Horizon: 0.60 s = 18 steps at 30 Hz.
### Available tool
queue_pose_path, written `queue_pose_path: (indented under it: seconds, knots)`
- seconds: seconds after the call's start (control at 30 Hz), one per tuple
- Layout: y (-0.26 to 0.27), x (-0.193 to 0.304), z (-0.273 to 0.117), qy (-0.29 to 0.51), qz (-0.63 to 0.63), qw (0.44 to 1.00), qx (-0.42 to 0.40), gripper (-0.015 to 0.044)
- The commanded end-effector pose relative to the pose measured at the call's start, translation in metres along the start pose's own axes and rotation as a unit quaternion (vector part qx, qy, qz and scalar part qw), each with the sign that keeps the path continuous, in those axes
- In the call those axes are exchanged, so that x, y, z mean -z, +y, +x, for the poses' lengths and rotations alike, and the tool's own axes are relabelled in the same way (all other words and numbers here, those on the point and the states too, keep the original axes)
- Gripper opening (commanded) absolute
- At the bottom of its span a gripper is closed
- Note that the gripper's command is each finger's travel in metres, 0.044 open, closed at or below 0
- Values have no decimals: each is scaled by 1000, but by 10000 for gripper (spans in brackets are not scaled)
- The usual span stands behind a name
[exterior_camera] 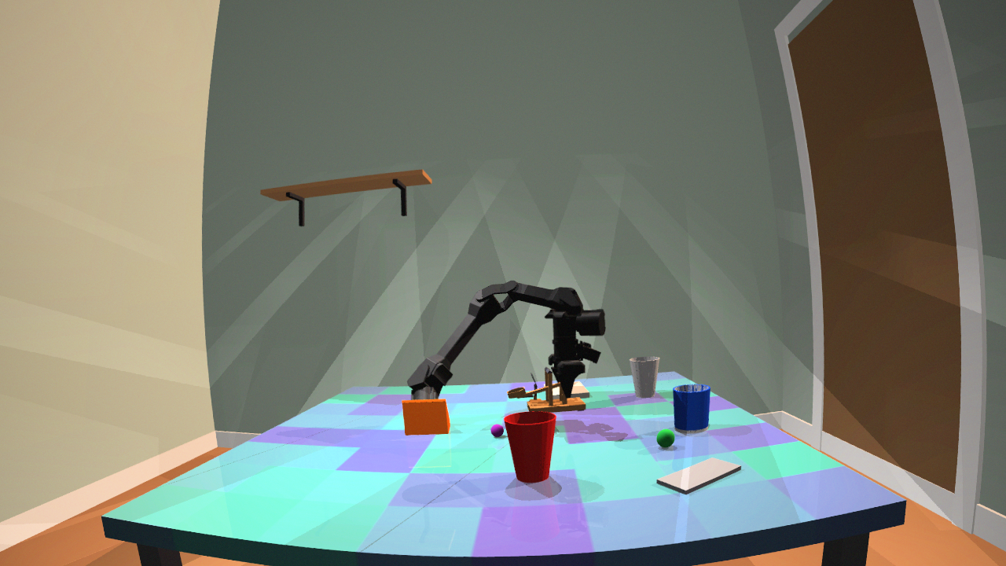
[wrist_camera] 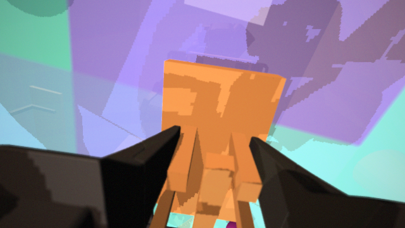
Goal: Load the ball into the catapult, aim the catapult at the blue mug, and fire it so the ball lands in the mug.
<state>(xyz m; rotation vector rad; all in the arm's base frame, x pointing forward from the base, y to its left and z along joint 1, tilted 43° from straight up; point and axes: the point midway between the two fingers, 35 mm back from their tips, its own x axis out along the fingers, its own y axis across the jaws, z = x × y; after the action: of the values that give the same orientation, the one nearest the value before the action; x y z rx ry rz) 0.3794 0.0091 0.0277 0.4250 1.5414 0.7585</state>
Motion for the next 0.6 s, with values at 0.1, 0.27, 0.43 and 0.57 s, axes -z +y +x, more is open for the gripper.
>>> queue_pose_path:
  seconds: [0.1, 0.27, 0.43, 0.57]
  knots:
    - [-28, -13, -6, -6, 126, 992, 3, 0]
    - [-49, -19, -4, -7, 200, 980, 3, 0]
    - [-52, -18, -4, -7, 203, 979, 3, 0]
    - [-54, -18, -3, -7, 202, 979, 3, 0]
